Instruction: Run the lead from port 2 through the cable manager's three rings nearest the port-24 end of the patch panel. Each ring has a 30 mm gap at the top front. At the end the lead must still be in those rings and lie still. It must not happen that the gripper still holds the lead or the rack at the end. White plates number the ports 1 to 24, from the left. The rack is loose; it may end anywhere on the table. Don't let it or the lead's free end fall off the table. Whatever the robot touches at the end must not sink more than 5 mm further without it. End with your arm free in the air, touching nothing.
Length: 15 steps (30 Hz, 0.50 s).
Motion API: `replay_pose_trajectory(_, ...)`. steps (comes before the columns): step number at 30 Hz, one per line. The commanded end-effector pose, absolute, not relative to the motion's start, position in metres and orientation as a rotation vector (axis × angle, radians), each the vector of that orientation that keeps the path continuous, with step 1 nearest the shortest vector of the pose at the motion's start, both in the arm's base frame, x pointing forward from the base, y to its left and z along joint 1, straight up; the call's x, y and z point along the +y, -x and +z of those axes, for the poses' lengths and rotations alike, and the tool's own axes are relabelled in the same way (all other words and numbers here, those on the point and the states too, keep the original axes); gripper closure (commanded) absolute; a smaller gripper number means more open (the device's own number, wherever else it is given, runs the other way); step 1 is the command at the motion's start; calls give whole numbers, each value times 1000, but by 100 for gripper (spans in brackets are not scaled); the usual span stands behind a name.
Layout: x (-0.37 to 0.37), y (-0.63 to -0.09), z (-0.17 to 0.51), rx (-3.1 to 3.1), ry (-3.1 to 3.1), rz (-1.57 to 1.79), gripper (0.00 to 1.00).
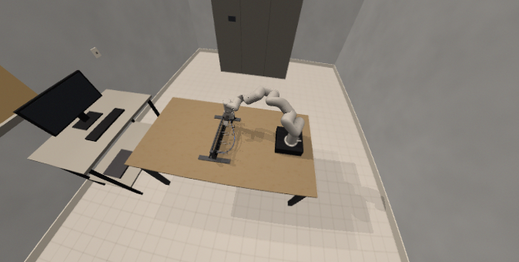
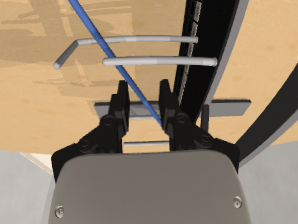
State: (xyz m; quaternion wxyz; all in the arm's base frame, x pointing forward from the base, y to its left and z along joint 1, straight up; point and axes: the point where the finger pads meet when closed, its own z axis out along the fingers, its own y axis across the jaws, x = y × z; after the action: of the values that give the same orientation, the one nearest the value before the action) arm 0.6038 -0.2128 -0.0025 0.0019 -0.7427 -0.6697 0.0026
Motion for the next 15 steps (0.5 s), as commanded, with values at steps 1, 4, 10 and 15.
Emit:
replay_pose_trajectory(1, -213, -606, 2, -2105, 2334, 4, 67)
replay_pose_trajectory(4, -213, -606, 5, -2105, 2334, 4, 67)
replay_pose_trajectory(10, -213, -606, 12, -2105, 2334, 4, 67)
replay_pose_trajectory(15, -213, -606, 26, -2105, 2334, 4, 67)
